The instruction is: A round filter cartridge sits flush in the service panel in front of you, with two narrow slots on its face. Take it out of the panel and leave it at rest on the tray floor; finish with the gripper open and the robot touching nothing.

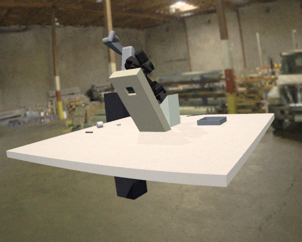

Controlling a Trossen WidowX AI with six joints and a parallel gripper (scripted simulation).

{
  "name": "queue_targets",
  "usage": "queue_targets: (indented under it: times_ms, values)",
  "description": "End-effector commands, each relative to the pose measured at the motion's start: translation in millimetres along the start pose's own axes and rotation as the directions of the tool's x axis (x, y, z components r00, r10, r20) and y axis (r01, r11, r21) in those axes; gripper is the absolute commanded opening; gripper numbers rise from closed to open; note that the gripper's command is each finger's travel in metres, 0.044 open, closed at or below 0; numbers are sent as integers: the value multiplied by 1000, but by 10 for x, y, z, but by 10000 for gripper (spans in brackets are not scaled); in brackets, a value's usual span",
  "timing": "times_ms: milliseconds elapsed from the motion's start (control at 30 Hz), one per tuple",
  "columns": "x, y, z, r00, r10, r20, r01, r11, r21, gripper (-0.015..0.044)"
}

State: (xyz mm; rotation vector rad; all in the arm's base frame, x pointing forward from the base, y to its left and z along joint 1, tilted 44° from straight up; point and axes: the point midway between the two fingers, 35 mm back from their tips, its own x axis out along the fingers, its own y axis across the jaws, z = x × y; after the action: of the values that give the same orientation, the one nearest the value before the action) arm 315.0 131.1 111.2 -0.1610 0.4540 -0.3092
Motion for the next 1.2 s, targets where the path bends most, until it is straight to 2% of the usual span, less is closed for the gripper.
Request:
queue_targets:
  times_ms: [0, 267, 533, 833, 1167]
  values:
    - [28, 5, -10, 1000, 6, -7, -6, 999, -47, 0]
    - [55, 2, -15, 1000, 6, -11, -9, 956, -294, 0]
    - [64, 1, -15, 1000, 6, -11, -11, 841, -541, 0]
    - [67, 1, -15, 1000, 6, -11, -12, 634, -774, 0]
    - [66, 1, -15, 1000, 6, -11, -12, 331, -944, 0]
